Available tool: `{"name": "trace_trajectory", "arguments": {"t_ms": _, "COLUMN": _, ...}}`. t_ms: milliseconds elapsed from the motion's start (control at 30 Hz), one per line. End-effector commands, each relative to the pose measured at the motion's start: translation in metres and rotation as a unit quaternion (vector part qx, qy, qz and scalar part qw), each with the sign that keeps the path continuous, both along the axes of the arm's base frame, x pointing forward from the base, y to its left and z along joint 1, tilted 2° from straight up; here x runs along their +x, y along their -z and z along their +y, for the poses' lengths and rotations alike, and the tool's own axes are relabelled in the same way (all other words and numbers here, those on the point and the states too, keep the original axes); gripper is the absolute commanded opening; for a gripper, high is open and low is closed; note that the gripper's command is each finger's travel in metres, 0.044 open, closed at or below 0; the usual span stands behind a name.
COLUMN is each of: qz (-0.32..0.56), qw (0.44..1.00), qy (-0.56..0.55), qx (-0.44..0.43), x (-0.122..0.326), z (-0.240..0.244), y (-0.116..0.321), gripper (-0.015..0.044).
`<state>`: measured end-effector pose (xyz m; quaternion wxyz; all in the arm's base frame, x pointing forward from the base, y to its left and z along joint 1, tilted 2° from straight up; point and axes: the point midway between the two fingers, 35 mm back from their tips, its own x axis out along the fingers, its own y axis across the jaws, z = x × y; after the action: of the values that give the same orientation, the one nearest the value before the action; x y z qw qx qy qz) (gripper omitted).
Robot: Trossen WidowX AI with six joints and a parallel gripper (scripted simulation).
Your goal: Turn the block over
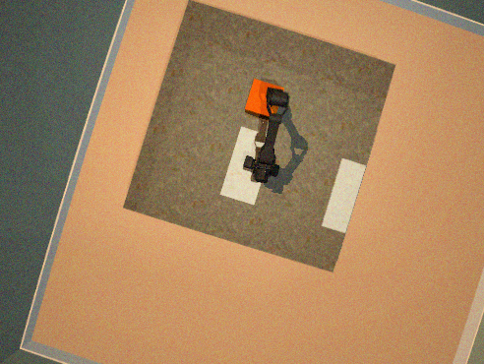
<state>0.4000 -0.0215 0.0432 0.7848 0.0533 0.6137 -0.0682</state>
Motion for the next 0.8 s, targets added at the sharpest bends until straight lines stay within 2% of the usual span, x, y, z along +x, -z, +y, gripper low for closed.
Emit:
{"name": "trace_trajectory", "arguments": {"t_ms": 0, "qz": -0.027, "qw": 1.0, "qy": -0.002, "qx": -0.008, "x": -0.0009, "z": -0.0004, "y": 0.0028, "gripper": 0.0}}
{"name": "trace_trajectory", "arguments": {"t_ms": 767, "qz": -0.192, "qw": 0.981, "qy": 0.0, "qx": -0.035, "x": -0.0106, "z": 0.0005, "y": 0.0053, "gripper": 0.0}}
